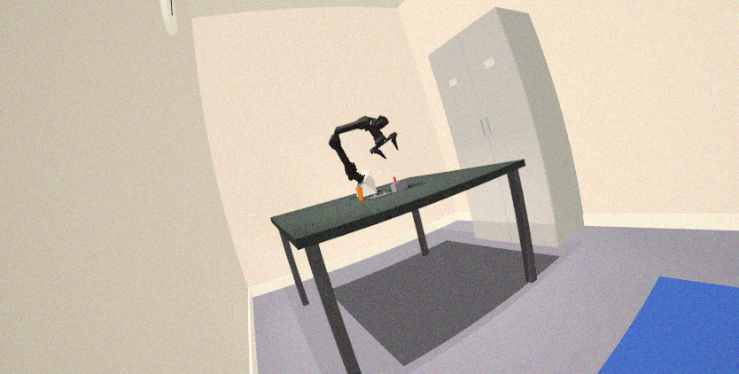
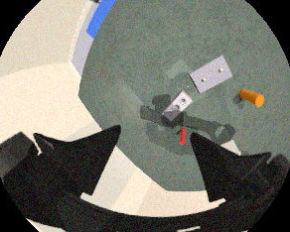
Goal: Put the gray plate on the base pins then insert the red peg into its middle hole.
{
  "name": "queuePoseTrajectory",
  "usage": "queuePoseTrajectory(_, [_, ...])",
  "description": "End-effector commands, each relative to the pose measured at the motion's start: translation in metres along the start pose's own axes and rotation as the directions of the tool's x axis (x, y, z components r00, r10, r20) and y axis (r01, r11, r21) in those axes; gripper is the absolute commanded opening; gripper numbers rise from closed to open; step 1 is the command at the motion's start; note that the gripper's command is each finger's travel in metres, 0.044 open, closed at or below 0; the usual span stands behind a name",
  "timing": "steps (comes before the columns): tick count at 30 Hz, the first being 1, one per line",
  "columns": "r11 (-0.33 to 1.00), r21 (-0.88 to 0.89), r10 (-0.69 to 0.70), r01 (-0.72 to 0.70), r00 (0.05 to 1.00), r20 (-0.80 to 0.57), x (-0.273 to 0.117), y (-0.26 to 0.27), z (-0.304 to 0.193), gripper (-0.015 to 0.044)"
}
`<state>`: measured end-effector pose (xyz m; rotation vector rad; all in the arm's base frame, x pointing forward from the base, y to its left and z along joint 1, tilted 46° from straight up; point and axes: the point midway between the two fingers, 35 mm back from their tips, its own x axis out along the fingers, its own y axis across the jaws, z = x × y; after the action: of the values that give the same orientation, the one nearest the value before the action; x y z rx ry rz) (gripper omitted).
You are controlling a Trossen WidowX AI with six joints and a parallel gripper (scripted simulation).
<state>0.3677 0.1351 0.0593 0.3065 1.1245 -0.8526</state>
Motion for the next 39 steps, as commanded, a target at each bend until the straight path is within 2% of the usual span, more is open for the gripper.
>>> queuePoseTrajectory(1, [0.852, 0.478, -0.306, 0.213, 0.944, 0.125, 0.065, -0.02, -0.015, 0.044])
queuePoseTrajectory(16, [0.827, 0.518, -0.332, 0.217, 0.933, 0.139, 0.07, -0.026, -0.02, 0.044])
queuePoseTrajectory(18, [0.827, 0.518, -0.332, 0.217, 0.933, 0.139, 0.08, -0.029, -0.018, 0.044])
queuePoseTrajectory(22, [0.827, 0.519, -0.333, 0.217, 0.932, 0.141, 0.128, -0.047, -0.011, 0.044])
queuePoseTrajectory(39, [0.827, 0.519, -0.333, 0.217, 0.932, 0.142, 0.149, -0.058, -0.01, 0.044])
